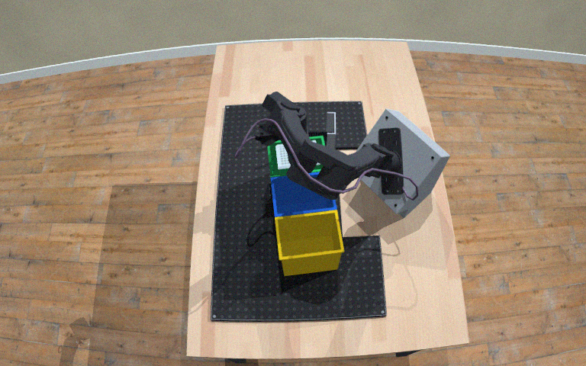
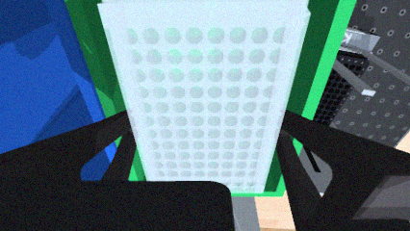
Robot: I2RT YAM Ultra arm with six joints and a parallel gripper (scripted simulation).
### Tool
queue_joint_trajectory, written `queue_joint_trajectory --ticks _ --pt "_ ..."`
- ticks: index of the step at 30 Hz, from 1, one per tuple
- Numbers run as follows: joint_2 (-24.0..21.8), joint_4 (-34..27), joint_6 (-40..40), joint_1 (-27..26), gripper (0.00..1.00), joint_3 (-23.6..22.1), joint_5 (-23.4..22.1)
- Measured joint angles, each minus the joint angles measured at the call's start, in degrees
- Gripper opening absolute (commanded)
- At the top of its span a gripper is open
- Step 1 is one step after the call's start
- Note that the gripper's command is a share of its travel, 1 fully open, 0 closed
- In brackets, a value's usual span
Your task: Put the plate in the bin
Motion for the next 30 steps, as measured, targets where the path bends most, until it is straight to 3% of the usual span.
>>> queue_joint_trajectory --ticks 30 --pt "0.00 6.43 4.79 3.04 0.00 -2.47 0.20"
